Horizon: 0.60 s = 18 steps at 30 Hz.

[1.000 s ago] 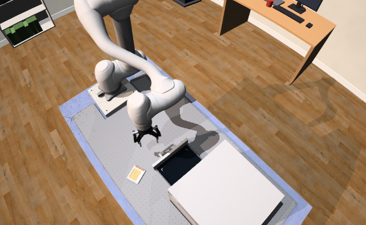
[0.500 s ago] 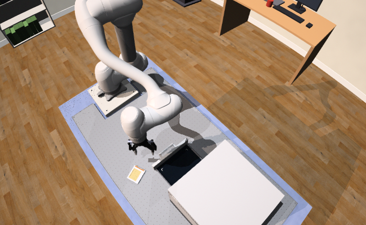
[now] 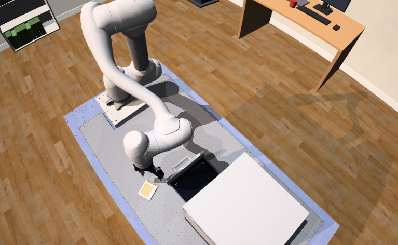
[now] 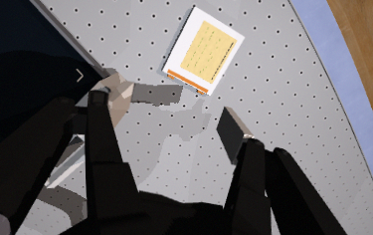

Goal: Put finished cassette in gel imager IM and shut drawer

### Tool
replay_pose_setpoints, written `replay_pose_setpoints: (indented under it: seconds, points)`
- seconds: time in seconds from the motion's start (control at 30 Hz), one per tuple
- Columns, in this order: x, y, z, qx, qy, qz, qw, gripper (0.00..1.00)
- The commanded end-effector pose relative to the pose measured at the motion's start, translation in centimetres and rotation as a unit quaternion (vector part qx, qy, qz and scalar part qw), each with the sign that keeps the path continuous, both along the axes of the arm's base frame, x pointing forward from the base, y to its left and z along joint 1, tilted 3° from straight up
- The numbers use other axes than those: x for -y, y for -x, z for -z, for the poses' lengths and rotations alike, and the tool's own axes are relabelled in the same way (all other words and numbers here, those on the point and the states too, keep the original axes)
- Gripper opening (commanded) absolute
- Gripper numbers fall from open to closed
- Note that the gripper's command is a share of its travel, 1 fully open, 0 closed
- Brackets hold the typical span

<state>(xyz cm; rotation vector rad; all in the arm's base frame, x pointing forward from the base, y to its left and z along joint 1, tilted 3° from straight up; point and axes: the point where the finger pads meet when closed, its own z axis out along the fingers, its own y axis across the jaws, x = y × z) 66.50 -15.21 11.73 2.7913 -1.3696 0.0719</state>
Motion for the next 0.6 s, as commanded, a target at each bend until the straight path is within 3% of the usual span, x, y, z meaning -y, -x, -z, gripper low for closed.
replay_pose_setpoints:
  seconds: [0.0, 0.4, 0.57]
  points:
    - [1.3, -0.4, 0.5, 0.002, -0.001, 0.044, 0.999, 0.68]
    - [5.7, -1.6, 2.2, 0.006, -0.003, 0.112, 0.994, 0.68]
    - [5.7, -1.6, 2.2, 0.006, -0.003, 0.112, 0.994, 0.68]
